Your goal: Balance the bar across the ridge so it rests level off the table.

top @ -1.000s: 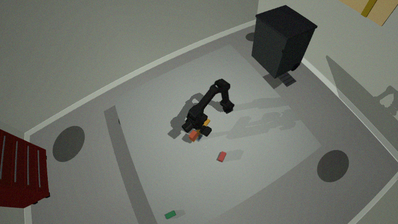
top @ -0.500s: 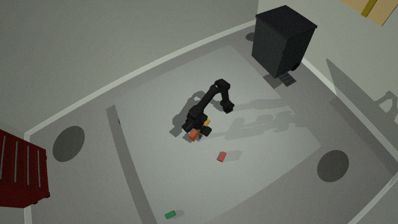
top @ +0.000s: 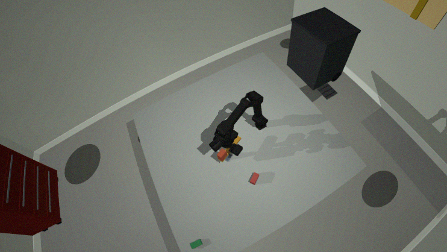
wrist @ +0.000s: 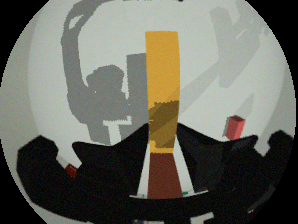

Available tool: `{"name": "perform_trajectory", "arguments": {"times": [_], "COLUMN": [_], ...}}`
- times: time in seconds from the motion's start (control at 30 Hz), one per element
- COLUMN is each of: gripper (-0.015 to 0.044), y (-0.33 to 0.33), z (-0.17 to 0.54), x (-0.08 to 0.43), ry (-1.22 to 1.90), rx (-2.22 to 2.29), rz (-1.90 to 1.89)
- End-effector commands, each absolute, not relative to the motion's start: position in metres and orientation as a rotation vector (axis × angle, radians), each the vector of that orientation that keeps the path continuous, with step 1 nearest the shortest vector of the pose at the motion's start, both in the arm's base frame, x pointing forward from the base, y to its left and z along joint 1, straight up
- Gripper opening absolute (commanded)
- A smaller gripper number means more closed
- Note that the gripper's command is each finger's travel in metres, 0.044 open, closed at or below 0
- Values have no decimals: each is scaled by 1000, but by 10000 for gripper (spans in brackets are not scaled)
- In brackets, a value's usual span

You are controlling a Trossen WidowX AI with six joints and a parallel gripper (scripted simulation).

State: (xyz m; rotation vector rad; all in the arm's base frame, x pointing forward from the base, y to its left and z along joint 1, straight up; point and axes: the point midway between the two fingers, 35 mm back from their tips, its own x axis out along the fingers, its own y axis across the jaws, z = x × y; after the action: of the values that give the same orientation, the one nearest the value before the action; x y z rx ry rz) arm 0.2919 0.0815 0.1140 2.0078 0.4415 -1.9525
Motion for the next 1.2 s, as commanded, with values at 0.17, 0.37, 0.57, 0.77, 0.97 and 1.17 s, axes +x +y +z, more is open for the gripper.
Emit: {"name": "perform_trajectory", "arguments": {"times": [0.17, 0.37, 0.57, 0.77, 0.97, 1.17], "gripper": [185, 185, 316, 440, 440, 440], "y": [81, 81, 81, 81, 82, 81], "z": [114, 114, 114, 114, 153, 212], "x": [292, 292, 292, 292, 295, 289], "ry": [442, 442, 442, 442, 441, 441], "rx": [2008, 2008, 2008, 2008, 2008, 2008], "rz": [-1952, -1952, -1952, -1952, -1952, -1953]}}
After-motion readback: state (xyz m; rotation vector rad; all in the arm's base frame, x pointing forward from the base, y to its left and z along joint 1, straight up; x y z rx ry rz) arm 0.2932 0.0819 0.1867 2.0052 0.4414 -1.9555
